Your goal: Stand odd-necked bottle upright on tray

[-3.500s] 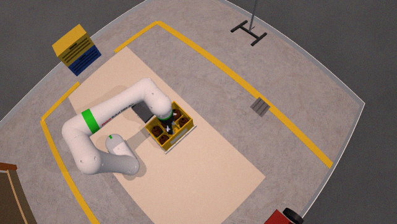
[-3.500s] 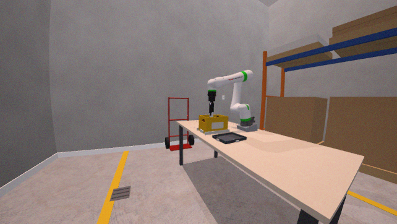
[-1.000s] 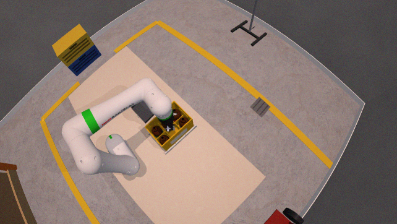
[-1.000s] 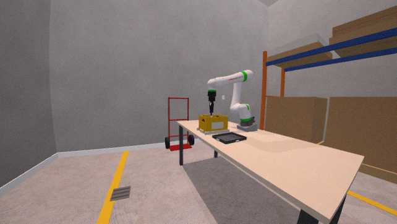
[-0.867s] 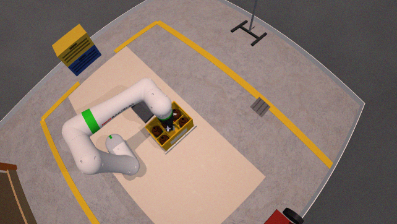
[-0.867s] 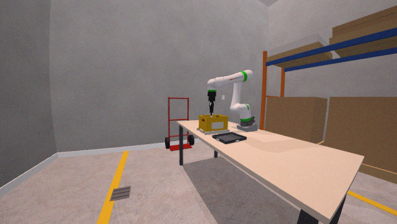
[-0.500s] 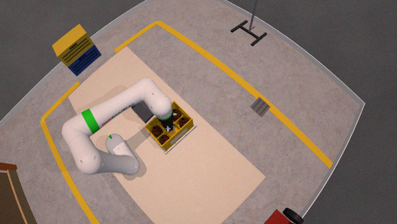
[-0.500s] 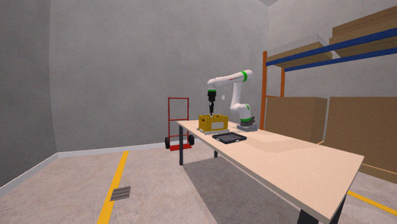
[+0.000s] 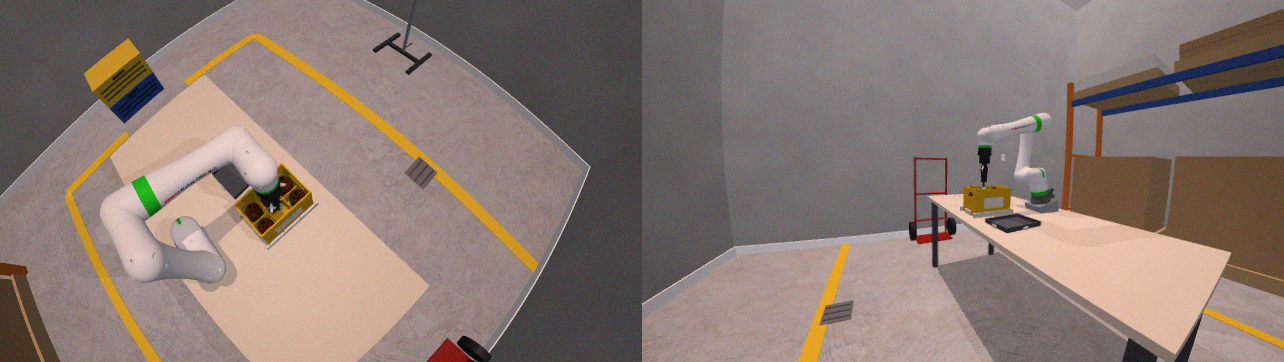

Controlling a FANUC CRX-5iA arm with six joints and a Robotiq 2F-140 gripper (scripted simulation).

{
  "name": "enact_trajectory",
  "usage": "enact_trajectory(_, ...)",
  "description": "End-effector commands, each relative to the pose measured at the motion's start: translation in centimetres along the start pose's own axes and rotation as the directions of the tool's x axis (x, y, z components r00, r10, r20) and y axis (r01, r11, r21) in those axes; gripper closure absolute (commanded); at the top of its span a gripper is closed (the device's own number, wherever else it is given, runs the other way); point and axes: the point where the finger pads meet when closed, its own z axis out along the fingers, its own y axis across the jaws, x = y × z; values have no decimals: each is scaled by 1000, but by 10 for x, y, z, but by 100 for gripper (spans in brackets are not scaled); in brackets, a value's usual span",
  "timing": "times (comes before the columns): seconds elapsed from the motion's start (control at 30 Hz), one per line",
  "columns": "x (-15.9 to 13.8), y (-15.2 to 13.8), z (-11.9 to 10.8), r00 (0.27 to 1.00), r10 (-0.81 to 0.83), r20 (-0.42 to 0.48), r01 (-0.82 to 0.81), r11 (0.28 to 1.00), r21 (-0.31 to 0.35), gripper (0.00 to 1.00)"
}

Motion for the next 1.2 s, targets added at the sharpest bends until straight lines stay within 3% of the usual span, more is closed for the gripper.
enact_trajectory(0.0,-1,0,-1,1000,0,1,0,1000,0,90)
enact_trajectory(0.13,-1,0,-1,1000,0,1,0,1000,0,90)
enact_trajectory(0.17,-1,0,-1,1000,0,1,0,1000,0,56)
enact_trajectory(1.17,-1,0,-1,1000,0,1,0,1000,0,56)
